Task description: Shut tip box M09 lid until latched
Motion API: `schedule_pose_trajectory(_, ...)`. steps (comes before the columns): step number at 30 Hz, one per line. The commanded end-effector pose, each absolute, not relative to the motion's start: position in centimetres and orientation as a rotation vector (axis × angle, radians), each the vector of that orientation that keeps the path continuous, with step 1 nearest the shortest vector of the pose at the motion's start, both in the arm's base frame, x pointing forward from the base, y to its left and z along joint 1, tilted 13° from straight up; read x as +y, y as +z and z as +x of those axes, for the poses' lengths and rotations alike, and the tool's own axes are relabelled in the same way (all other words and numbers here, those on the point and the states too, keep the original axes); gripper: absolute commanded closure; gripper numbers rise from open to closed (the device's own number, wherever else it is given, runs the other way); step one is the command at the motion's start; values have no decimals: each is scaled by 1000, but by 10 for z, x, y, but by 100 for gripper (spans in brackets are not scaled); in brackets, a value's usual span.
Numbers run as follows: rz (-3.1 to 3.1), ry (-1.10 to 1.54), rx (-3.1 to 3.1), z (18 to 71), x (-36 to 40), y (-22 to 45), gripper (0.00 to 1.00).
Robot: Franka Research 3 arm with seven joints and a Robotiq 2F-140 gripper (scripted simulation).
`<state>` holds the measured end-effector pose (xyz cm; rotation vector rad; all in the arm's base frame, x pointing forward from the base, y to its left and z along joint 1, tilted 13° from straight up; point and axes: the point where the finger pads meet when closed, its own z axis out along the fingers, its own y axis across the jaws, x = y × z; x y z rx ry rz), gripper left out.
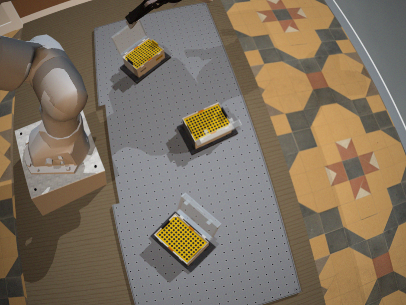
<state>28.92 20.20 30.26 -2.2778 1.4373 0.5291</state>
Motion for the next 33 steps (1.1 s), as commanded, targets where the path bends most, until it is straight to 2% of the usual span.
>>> schedule_pose_trajectory(1,-2312,453,1380,289,189,293,0)
schedule_pose_trajectory(4,-2336,384,1354,282,179,284,0)
schedule_pose_trajectory(18,-2336,384,1354,275,168,274,0)
schedule_pose_trajectory(33,-2336,384,1354,289,171,210,0)
